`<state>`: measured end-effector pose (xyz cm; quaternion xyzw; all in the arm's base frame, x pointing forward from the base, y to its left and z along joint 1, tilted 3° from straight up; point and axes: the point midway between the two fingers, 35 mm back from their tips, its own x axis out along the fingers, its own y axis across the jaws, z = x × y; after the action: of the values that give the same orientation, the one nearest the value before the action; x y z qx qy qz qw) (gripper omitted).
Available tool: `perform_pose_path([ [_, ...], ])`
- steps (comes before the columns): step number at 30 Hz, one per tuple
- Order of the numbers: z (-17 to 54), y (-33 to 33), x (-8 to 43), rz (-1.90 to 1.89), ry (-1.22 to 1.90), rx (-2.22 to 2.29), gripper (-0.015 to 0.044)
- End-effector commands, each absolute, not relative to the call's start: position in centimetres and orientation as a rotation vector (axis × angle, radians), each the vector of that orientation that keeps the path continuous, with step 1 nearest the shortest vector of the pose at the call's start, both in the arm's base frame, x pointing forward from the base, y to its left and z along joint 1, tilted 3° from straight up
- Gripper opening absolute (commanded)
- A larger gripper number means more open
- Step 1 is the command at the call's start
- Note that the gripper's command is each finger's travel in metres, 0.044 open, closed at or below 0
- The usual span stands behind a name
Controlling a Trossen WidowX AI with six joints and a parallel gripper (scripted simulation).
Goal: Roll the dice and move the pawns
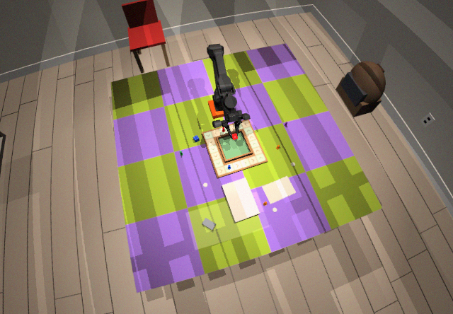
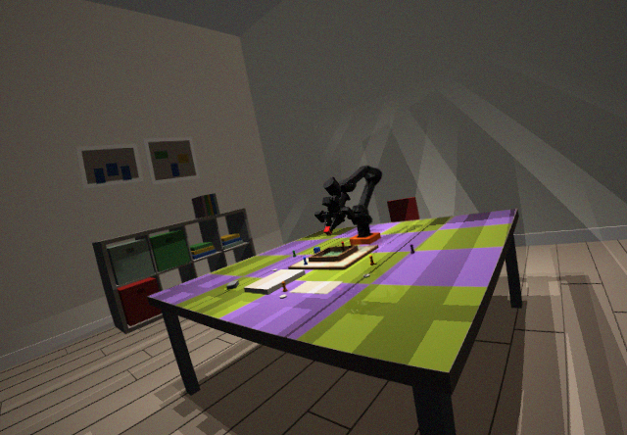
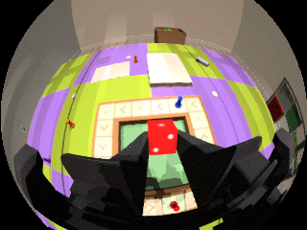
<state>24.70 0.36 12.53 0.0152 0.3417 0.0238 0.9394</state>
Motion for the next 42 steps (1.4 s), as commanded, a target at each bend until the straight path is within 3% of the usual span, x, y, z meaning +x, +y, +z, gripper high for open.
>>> perform_pose_path([
  [1, 12.7, 0.4, 24.7, 0.055, 0.692, 0.029, 0.0],
  [23, 12.5, 0.4, 24.7, 0.049, 0.697, 0.03, 0.0],
  [39, 16.5, 0.2, 24.6, 0.055, 0.693, 0.028, 0.042],
  [42, 16.5, 0.2, 24.6, 0.055, 0.701, 0.029, 0.044],
])
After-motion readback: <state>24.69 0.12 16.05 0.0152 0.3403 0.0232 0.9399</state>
